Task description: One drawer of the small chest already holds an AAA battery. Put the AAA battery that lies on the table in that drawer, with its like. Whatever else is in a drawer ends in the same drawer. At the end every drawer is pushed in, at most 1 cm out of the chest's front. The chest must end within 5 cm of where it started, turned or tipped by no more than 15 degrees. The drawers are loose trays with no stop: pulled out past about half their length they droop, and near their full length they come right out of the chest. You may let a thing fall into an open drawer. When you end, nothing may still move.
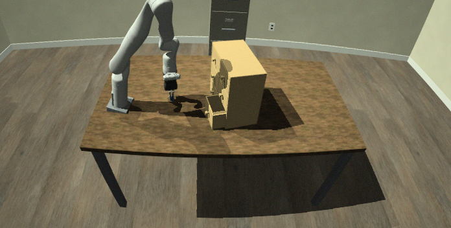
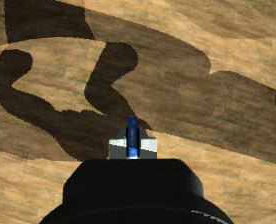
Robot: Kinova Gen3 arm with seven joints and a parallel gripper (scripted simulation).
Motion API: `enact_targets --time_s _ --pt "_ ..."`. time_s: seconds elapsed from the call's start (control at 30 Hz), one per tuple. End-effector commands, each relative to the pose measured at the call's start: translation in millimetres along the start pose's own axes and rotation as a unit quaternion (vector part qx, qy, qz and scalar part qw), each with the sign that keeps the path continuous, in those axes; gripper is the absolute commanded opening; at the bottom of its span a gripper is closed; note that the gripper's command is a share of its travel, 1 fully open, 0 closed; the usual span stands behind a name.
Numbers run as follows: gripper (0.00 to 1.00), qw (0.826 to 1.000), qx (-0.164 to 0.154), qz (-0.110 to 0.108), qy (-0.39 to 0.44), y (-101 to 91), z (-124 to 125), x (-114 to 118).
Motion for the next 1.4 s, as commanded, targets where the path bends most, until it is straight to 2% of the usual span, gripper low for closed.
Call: enact_targets --time_s 0.0,0.63,1.13,1.37 --pt "0.24 1.0 0.001 0.004 0.003 -5.3 2.0 -2.4" --pt "0.24 1.0 0.001 0.004 0.003 -37.8 1.9 -2.1" --pt "0.24 1.0 0.001 0.004 0.003 -73.8 1.8 -1.8" --pt "0.24 1.0 0.001 0.004 0.003 -81.9 1.8 -1.7"
Point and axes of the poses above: the point where the finger pads meet when closed, its own y axis out along the fingers, its own x axis across the jaws, z = x × y, the point moved 7 cm from there along -y, back along the fingers, and after that the axes turned 6 degrees about y, right-handed, at the moved point
